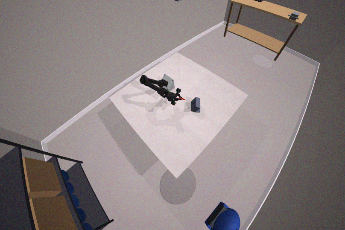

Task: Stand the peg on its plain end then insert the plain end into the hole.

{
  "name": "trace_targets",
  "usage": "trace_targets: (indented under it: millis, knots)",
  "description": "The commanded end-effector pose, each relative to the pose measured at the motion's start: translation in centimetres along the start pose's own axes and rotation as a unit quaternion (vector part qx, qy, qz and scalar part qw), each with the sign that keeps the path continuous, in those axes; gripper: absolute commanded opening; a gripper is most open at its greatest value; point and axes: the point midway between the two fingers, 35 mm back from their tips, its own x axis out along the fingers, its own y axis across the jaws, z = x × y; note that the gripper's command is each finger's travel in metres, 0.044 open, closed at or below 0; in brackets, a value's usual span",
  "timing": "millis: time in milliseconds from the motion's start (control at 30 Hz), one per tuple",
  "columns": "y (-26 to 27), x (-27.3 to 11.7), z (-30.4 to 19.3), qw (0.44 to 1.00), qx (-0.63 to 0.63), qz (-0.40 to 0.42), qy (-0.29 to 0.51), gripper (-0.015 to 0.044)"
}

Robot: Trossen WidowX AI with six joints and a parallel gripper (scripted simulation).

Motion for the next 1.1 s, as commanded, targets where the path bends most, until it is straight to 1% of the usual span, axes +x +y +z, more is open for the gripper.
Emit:
trace_targets:
  millis: [0,333,1067]
  knots:
    - [0.1,0.1,-0.5,1.0,-0.001,-0.008,0.021,0.0]
    - [0.7,0.1,-1.9,0.997,0.0,-0.019,0.069,0.0]
    - [0.8,2.0,-3.2,0.996,-0.001,-0.022,0.088,0.0]
